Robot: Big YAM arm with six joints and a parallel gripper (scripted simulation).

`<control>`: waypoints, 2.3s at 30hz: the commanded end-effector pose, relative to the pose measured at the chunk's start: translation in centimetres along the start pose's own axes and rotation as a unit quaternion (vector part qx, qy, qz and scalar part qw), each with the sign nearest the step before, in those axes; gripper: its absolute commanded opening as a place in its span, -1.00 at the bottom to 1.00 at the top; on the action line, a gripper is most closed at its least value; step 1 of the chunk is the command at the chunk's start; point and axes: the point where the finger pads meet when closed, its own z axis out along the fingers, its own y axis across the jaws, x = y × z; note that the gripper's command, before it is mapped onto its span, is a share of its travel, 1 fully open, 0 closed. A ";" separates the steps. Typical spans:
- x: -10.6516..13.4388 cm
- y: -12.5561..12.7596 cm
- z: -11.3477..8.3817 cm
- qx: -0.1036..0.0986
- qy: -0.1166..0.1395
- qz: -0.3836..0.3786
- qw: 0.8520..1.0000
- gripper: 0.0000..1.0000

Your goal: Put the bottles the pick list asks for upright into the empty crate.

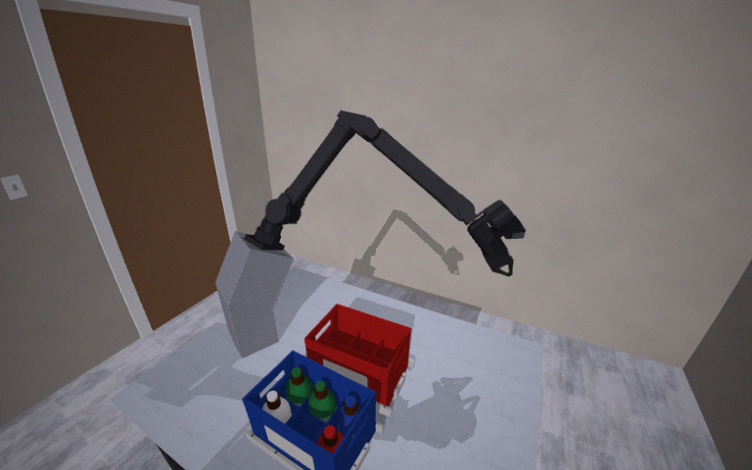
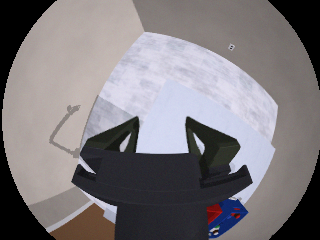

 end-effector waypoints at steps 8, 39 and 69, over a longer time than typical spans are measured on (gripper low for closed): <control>0.4 6.9 -1.3 -0.011 0.001 -0.017 1.000 0.21; 7.9 17.3 -5.4 -0.006 0.114 -0.036 0.993 0.21; 16.6 24.6 -12.1 -0.001 0.231 -0.090 0.969 0.21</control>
